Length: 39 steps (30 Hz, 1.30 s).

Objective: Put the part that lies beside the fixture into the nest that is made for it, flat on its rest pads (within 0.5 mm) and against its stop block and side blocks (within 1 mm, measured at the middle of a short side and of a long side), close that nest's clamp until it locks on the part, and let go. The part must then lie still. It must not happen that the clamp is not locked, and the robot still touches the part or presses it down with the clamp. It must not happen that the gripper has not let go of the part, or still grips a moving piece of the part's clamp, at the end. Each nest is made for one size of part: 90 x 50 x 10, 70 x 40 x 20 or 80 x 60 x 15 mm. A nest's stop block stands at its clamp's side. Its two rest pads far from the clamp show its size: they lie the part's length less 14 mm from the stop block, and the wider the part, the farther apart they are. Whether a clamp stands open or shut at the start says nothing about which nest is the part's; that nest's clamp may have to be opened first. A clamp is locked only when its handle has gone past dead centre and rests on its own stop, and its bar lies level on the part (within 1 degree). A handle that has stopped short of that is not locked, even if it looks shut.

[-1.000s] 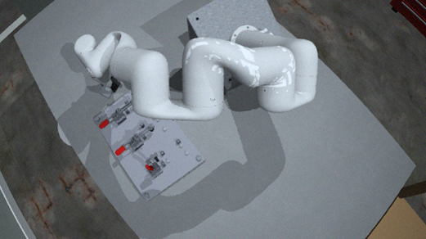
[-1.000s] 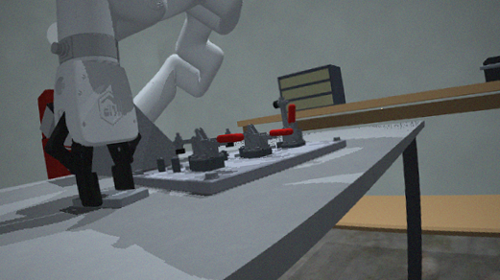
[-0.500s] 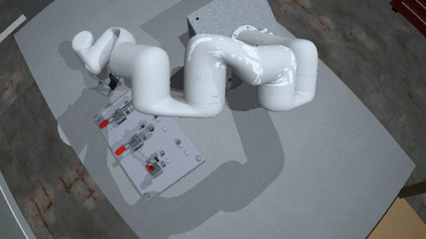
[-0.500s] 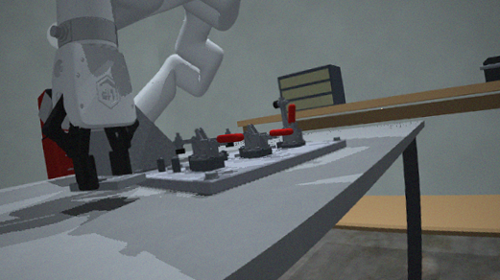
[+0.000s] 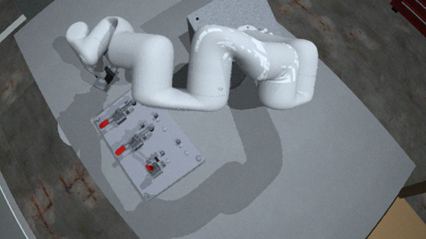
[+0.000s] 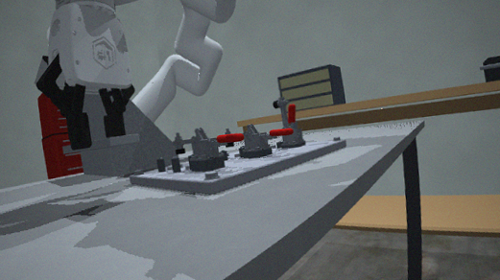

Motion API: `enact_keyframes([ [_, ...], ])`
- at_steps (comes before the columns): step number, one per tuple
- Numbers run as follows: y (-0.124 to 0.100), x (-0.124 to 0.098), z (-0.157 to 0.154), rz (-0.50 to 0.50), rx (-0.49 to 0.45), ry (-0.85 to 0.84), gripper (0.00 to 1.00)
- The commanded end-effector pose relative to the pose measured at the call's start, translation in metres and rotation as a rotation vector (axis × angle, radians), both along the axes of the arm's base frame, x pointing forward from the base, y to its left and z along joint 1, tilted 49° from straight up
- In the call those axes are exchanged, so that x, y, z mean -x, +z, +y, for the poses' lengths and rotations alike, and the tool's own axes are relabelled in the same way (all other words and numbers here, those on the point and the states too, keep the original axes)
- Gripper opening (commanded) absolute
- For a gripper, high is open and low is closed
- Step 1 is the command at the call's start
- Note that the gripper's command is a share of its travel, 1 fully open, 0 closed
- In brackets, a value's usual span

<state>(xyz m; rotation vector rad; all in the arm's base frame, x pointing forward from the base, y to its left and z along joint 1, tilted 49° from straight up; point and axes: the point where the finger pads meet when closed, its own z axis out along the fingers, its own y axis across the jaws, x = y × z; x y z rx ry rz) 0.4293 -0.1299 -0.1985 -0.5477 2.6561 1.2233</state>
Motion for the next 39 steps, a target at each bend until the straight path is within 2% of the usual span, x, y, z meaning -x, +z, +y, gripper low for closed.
enact_keyframes([
  [1,0.013,-0.001,-0.016,-0.004,0.003,-0.002,0.0],
  [7,0.026,-0.001,-0.03,-0.004,0.003,-0.002,0.0],
  [16,0.033,-0.001,-0.039,-0.004,0.003,-0.002,0.0],
  [39,0.034,-0.001,-0.04,-0.003,0.003,-0.002,0.0],
])
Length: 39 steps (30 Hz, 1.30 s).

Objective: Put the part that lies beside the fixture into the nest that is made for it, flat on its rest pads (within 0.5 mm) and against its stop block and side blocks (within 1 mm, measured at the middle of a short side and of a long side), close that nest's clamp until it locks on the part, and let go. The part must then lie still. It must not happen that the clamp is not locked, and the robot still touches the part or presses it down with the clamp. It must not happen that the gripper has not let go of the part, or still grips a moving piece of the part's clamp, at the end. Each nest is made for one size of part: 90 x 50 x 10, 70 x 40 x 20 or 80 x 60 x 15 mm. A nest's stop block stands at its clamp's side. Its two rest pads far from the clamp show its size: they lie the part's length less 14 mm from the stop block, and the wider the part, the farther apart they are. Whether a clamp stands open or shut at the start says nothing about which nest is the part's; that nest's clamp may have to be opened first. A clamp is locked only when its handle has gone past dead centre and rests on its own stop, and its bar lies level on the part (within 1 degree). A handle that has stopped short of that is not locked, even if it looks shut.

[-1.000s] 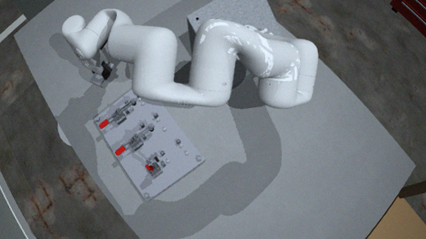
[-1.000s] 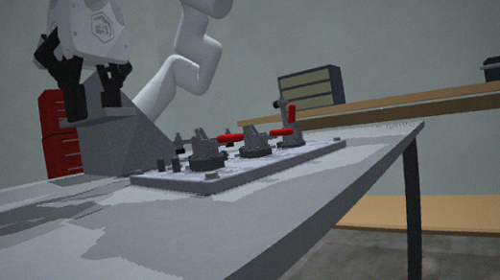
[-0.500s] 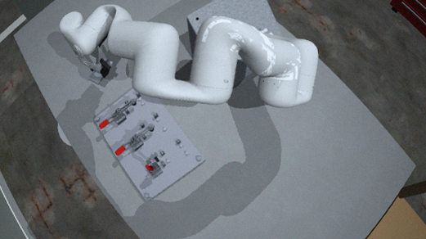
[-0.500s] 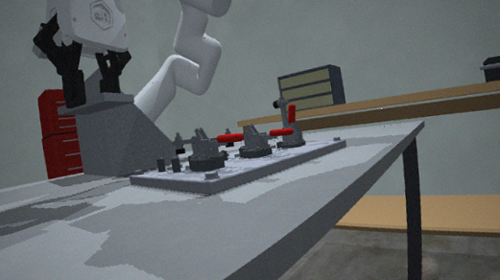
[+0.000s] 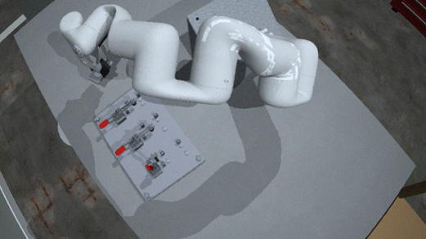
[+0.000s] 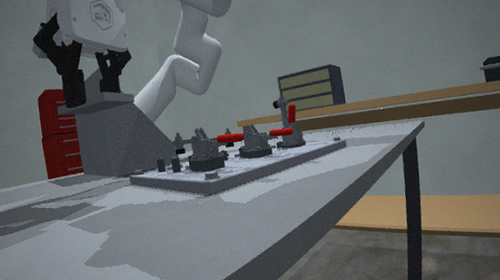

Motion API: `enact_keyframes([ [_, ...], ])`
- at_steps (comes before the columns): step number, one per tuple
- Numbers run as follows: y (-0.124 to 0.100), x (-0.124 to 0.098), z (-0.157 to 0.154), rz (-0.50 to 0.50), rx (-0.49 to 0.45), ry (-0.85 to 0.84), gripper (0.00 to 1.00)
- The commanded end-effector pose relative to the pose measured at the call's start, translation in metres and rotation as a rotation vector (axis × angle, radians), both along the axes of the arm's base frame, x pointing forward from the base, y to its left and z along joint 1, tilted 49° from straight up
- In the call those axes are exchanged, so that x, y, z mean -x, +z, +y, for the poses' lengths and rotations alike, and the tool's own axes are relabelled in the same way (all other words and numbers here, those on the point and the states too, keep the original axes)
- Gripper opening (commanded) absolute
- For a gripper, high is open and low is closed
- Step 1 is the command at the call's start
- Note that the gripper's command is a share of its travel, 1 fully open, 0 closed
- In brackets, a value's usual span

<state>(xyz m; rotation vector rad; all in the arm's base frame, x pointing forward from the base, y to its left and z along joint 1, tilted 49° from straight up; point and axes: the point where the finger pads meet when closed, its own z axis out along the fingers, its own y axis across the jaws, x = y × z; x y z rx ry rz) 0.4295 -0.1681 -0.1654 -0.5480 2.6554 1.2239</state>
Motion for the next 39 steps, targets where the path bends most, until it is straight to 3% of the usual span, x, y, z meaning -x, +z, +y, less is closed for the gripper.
enact_keyframes([
  [1,0.0011,-0.0012,-0.002,-0.001,0.003,-0.004,0.0],
  [8,0.0011,-0.0012,-0.002,0.033,0.003,-0.033,0.0],
  [19,0.0011,-0.0012,-0.002,0.226,0.003,-0.199,0.0],
  [27,0.0011,-0.0012,-0.002,0.305,0.003,-0.266,0.0],
  [39,0.0011,-0.0011,-0.002,0.322,0.003,-0.281,0.0],
])
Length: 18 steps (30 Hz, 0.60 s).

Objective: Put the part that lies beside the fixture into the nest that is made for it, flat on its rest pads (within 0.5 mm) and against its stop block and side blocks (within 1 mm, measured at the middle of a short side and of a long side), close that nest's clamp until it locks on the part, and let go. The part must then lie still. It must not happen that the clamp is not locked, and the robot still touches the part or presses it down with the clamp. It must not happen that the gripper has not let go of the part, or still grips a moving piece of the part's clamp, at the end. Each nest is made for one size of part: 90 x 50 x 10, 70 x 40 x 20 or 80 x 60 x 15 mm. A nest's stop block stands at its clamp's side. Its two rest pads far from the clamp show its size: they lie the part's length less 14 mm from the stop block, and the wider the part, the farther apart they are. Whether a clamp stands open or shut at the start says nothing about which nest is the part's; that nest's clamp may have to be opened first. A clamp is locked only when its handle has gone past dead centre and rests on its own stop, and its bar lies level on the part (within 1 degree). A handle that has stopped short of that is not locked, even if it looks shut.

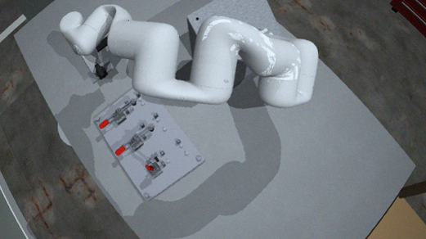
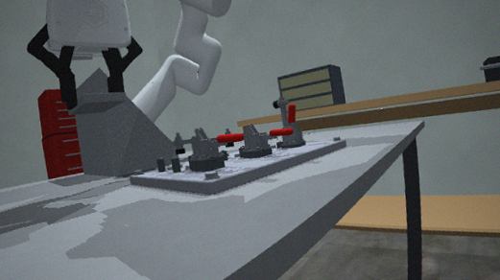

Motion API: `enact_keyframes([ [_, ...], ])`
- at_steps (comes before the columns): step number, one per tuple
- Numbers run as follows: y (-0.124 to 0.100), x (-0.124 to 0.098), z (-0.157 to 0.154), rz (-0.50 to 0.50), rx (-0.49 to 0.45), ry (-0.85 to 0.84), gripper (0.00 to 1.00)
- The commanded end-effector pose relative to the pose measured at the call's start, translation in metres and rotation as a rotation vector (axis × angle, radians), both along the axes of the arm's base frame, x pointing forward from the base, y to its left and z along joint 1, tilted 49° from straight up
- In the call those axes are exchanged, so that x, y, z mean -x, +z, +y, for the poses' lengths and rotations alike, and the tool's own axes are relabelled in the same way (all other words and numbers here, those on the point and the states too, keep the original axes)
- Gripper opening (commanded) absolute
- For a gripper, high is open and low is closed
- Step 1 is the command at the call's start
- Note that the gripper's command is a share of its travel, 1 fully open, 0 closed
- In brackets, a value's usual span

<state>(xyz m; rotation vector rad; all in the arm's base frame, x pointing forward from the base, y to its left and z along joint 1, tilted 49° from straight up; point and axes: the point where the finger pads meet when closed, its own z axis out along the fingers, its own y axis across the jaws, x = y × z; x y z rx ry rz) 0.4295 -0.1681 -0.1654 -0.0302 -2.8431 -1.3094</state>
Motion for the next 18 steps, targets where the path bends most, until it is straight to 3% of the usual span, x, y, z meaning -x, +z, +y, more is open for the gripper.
enact_keyframes([
  [1,0.001,-0.001,-0.002,-0.002,0.003,-0.002,0.0],
  [18,-0.002,0.01,0.002,-0.002,0.003,-0.002,0.0],
])
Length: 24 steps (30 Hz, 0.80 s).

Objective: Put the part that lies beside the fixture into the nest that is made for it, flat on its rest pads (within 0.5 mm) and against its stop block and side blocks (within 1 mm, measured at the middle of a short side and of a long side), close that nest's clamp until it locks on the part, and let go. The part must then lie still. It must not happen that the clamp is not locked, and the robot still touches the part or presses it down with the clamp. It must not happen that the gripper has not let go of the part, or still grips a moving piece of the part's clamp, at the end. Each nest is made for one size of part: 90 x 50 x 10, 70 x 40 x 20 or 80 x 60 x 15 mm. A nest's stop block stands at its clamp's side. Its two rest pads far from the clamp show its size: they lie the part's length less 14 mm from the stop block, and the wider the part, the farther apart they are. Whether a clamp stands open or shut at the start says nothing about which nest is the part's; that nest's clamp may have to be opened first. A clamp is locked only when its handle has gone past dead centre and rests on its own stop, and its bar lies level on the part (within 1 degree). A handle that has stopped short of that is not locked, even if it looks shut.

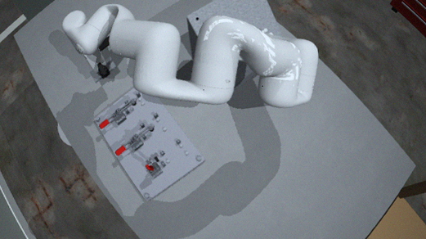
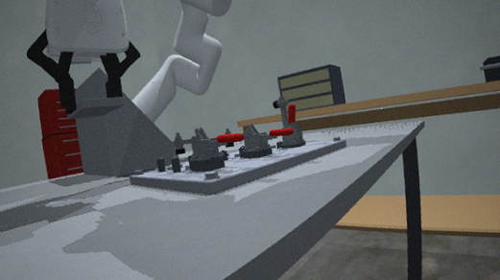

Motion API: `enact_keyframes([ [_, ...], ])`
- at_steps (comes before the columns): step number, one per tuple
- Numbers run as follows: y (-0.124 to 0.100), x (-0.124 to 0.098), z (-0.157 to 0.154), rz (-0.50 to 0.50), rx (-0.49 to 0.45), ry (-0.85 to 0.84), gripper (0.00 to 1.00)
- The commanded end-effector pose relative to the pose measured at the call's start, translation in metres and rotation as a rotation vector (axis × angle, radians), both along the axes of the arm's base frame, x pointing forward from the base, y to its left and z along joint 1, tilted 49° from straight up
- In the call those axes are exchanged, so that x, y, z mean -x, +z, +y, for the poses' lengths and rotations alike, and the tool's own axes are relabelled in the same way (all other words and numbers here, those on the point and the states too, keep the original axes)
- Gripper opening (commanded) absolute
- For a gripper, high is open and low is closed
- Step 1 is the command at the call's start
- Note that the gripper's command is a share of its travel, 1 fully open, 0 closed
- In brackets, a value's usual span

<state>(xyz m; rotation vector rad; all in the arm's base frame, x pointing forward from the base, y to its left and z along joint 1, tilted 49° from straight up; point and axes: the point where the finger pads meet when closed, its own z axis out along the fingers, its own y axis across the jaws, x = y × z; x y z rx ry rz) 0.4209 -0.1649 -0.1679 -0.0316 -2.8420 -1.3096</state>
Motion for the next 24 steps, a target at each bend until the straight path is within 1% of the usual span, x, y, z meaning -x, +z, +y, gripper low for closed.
enact_keyframes([
  [1,0.0,0.003,0.0,-0.004,0.004,-0.002,0.0],
  [24,-0.011,0.04,0.013,-0.004,0.004,-0.002,0.0],
])
